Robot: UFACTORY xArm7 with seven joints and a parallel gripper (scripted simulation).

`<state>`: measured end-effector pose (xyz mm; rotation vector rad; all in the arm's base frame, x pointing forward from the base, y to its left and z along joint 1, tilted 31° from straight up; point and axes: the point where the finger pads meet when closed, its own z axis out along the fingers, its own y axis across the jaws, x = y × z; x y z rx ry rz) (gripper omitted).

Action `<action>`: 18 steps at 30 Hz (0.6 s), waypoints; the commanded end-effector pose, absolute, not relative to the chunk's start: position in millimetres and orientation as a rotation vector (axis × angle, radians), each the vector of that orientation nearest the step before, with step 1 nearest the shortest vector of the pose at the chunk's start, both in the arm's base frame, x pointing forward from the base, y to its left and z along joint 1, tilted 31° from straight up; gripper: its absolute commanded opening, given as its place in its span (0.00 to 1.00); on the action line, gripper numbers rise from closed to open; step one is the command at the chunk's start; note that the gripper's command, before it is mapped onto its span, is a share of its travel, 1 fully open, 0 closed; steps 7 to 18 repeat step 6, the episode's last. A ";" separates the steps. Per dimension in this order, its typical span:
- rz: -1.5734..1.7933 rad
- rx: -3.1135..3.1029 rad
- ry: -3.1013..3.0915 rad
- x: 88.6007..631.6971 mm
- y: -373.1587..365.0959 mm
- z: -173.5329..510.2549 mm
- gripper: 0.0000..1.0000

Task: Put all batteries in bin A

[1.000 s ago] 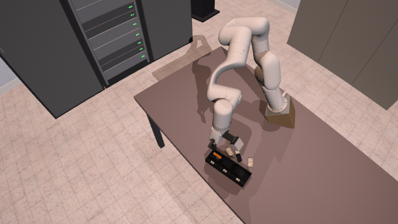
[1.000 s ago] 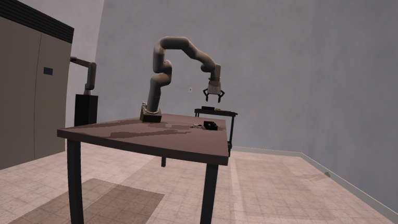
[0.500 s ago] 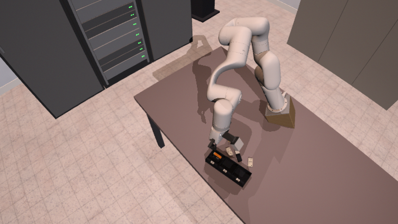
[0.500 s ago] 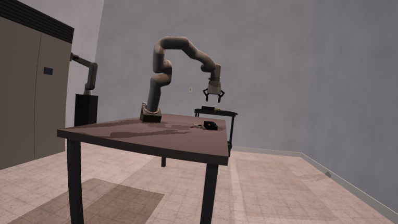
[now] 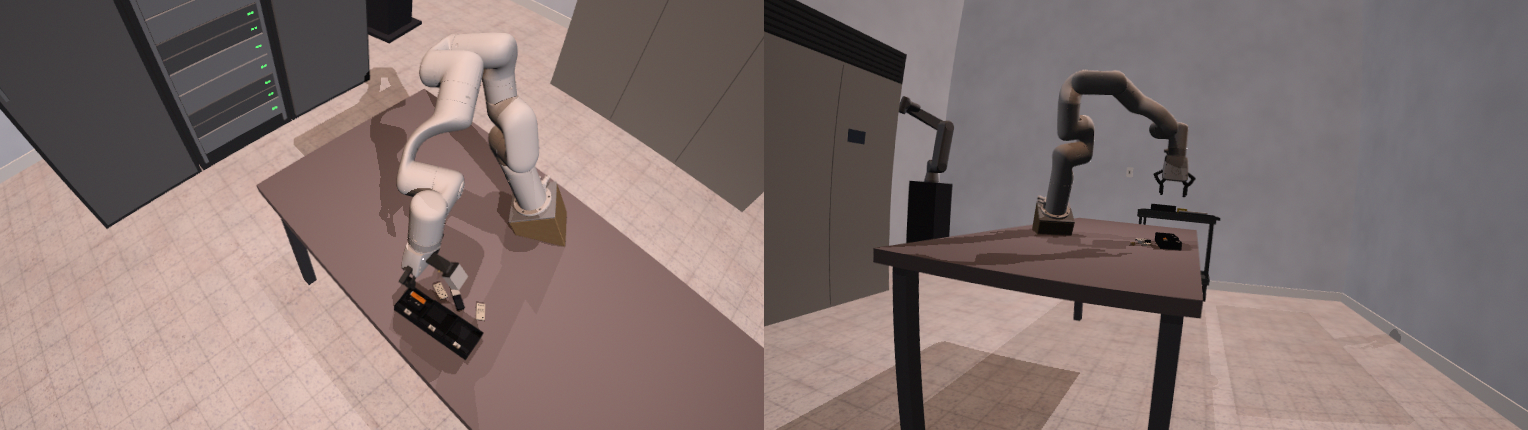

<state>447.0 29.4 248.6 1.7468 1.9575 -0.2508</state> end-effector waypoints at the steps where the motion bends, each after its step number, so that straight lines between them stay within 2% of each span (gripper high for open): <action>1: -0.246 1.744 1.957 447.8 30.6 250.2 1.00; 18: -0.246 1.744 1.957 447.8 30.6 250.2 1.00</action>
